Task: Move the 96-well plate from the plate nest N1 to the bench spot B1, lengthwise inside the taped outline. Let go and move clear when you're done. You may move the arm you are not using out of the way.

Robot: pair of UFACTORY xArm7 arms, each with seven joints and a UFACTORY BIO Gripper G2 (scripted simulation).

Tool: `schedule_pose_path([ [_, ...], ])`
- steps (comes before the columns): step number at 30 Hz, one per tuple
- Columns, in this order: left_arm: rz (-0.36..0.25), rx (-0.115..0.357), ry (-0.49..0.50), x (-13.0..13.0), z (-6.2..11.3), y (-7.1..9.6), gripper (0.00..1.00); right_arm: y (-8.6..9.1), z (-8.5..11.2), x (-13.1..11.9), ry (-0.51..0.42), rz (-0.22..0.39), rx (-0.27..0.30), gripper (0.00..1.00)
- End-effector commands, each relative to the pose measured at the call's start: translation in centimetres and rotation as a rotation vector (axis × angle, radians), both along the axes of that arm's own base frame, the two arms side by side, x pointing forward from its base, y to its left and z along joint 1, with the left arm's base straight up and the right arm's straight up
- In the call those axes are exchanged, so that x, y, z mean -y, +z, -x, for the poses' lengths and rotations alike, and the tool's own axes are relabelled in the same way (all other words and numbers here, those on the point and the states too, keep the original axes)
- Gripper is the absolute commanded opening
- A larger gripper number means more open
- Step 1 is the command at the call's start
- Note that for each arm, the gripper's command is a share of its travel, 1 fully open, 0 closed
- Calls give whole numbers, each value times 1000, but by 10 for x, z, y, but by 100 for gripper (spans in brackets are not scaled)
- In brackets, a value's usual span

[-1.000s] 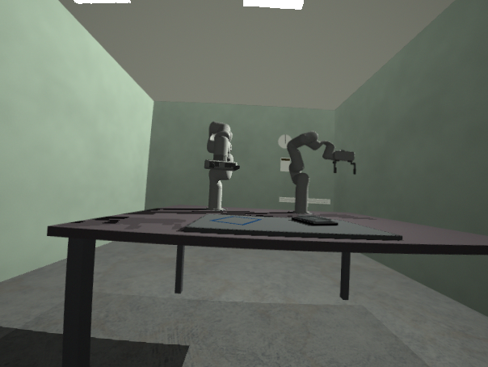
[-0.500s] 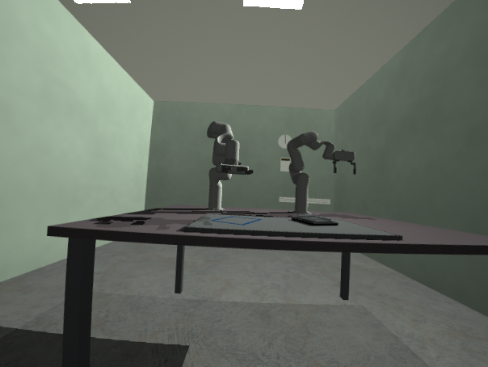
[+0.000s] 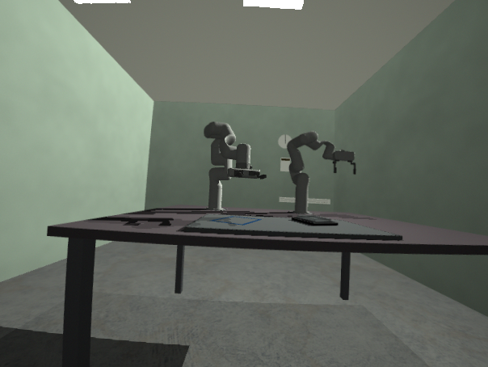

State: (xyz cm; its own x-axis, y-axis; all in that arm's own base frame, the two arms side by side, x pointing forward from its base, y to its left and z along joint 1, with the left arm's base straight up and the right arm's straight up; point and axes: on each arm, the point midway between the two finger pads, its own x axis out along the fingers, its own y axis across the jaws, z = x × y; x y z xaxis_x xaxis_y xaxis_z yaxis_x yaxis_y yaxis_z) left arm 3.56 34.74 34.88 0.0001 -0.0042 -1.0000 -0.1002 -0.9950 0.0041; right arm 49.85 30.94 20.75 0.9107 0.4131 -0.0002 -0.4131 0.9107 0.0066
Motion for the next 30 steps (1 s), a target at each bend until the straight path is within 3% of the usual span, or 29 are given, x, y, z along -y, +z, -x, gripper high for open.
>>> schedule_pose_path([
  [1, -4, 0, 0, 0, 0, 1, 100, -6, 0, -25, -3, 4, 6, 37],
  [30, -4, 0, 0, 0, 0, 1, 100, -41, 12, -144, -3, 3, 6, 37],
])
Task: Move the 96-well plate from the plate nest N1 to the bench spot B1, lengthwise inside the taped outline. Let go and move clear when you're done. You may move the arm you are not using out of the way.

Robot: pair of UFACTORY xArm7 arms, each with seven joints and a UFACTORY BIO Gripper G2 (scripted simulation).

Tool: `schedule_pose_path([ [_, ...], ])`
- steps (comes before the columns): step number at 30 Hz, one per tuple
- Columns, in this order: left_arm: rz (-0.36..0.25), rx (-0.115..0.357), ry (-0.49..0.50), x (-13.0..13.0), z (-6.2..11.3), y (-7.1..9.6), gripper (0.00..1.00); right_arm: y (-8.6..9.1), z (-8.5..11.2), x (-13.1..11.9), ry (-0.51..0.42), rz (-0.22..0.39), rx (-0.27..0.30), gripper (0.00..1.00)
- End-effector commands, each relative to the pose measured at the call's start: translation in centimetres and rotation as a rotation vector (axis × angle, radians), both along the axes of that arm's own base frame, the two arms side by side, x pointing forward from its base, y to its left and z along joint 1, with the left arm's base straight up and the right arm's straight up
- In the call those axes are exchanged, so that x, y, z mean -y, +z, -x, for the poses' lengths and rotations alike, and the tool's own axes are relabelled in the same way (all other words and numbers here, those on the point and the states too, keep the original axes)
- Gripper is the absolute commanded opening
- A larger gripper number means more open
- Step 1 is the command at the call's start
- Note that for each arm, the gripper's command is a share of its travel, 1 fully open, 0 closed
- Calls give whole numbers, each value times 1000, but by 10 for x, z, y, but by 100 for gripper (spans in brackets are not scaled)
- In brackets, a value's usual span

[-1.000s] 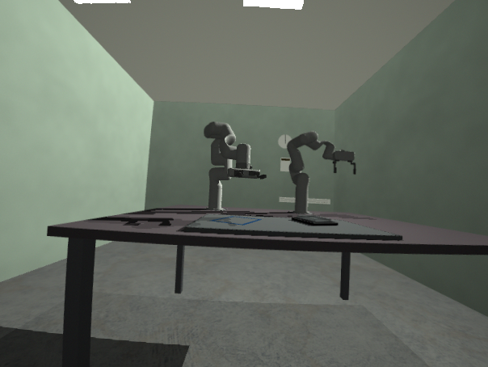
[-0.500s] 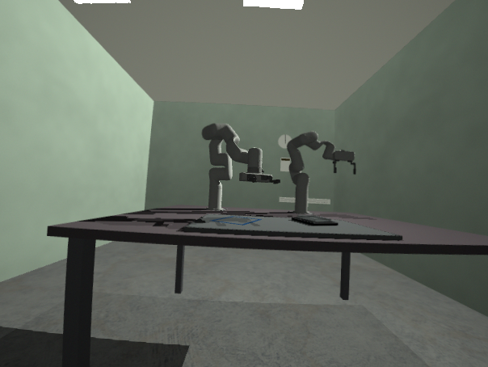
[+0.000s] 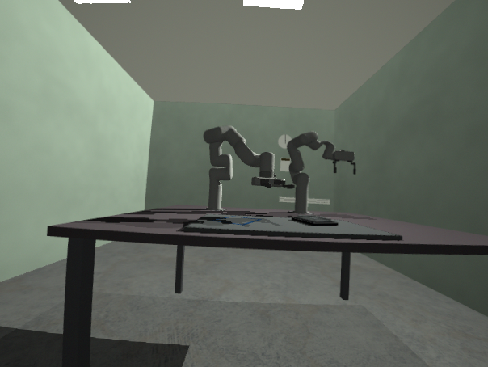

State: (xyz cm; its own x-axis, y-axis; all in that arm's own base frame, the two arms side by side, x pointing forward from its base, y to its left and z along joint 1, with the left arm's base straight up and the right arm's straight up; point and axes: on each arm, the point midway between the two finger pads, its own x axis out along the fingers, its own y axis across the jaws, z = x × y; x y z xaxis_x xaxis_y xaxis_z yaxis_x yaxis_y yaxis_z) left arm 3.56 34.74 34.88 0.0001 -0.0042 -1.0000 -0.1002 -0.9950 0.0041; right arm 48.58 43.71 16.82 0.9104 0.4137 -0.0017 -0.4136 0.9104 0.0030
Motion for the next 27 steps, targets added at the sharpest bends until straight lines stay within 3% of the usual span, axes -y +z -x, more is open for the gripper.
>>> schedule_pose_path([
  [1, -4, 0, 0, 0, 0, 1, 100, -4, -1, -21, -3, -1, 6, 37],
  [27, -4, 0, 0, 0, 0, 1, 100, -37, 11, -136, -3, -2, 5, 37],
])
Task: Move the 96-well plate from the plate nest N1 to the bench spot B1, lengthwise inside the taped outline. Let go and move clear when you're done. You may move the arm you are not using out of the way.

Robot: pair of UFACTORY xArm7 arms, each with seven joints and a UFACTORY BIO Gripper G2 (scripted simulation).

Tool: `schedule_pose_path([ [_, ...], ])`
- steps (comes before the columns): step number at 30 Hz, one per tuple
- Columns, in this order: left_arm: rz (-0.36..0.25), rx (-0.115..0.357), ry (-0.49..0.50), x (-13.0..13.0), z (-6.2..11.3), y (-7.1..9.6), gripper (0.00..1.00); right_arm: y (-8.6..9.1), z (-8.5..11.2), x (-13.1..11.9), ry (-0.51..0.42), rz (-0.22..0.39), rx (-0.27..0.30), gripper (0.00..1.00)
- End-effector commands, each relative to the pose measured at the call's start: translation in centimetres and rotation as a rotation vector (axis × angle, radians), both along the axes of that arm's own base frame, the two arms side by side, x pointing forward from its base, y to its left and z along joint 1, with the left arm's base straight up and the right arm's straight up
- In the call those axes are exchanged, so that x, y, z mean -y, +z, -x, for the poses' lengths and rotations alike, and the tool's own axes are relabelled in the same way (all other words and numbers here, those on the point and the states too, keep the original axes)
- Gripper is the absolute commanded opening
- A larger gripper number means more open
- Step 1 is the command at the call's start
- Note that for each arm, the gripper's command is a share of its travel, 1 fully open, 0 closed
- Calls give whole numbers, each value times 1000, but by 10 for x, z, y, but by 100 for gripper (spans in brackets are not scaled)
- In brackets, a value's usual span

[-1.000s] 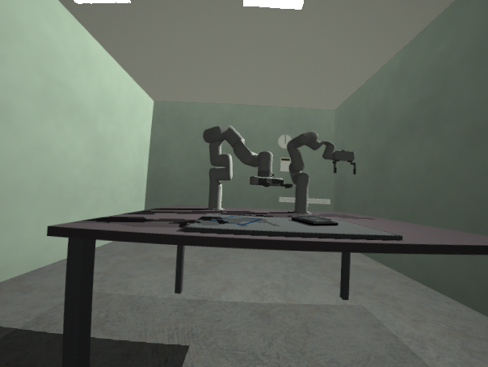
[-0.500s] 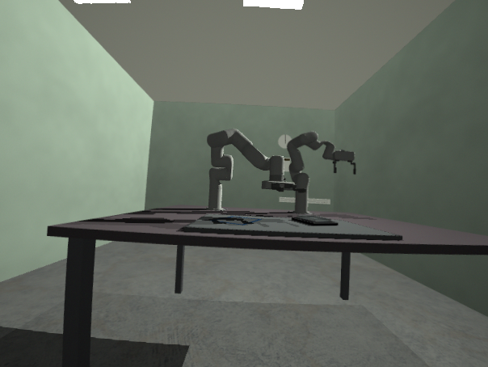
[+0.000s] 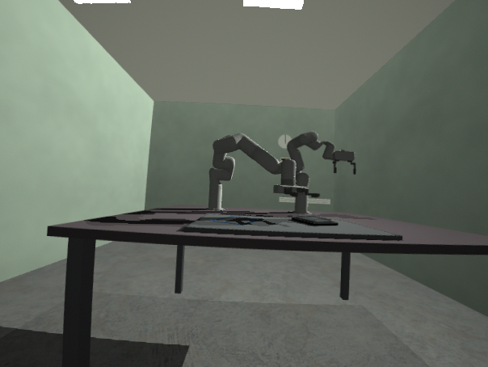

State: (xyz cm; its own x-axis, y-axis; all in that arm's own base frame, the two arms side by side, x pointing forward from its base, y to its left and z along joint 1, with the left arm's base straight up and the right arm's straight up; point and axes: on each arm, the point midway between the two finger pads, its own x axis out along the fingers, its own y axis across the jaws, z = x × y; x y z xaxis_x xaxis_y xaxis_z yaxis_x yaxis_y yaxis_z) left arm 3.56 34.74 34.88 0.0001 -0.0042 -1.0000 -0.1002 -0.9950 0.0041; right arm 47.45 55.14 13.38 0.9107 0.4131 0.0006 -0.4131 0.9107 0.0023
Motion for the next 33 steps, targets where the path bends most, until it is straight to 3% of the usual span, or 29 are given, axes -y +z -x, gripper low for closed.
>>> schedule_pose_path([
  [1, -4, 0, 0, 0, 0, 1, 100, -4, 0, -27, -3, -2, 3, 37],
  [6, -4, 0, 0, 0, 0, 1, 100, -8, 1, -41, -3, -2, 3, 37],
  [24, -4, 0, 0, 0, 0, 1, 100, -9, 1, -41, -3, -2, 3, 37],
  [33, -4, 0, 0, 0, 0, 1, 100, -24, 1, -41, -3, -2, 3, 37],
])
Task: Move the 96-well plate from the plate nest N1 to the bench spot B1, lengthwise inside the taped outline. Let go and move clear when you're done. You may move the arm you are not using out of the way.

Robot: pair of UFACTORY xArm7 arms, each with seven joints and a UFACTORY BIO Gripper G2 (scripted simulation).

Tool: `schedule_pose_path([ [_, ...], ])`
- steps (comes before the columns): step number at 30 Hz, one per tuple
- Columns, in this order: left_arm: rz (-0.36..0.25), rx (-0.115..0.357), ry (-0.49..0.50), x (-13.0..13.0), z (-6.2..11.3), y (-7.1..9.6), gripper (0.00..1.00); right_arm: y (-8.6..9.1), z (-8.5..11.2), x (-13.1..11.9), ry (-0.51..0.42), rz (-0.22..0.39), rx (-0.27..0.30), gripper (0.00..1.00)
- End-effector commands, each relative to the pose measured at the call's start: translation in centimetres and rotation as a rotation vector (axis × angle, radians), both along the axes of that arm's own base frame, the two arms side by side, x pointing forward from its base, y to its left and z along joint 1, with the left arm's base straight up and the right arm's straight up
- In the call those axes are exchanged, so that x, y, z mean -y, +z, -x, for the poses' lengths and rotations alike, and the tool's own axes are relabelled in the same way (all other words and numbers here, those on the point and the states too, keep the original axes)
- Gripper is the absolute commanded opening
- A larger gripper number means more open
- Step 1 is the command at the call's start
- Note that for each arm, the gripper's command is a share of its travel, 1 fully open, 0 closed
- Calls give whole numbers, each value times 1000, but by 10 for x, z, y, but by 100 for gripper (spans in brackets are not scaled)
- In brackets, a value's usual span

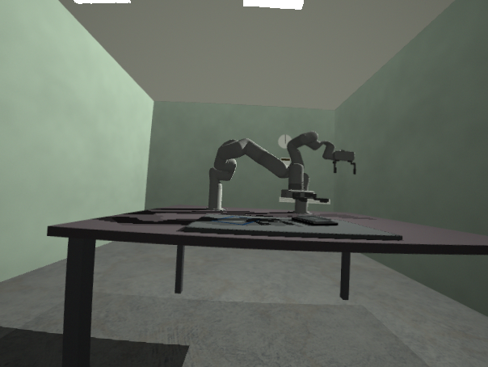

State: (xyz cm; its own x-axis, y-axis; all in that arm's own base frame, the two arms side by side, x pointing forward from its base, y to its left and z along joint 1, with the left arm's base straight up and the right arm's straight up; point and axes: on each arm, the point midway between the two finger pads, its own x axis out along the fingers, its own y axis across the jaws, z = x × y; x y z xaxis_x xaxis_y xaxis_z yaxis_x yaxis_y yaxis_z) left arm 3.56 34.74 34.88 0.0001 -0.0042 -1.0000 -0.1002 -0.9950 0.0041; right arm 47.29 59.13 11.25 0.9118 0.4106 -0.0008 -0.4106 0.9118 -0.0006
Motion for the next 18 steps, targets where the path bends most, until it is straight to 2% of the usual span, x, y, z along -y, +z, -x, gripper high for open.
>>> schedule_pose_path([
  [1, -4, 0, 0, 0, 0, 1, 100, -4, -1, -1, 0, -5, 3, 37],
  [18, -4, 0, 0, 0, 0, 1, 100, -29, -1, -1, 0, -5, 3, 37],
])
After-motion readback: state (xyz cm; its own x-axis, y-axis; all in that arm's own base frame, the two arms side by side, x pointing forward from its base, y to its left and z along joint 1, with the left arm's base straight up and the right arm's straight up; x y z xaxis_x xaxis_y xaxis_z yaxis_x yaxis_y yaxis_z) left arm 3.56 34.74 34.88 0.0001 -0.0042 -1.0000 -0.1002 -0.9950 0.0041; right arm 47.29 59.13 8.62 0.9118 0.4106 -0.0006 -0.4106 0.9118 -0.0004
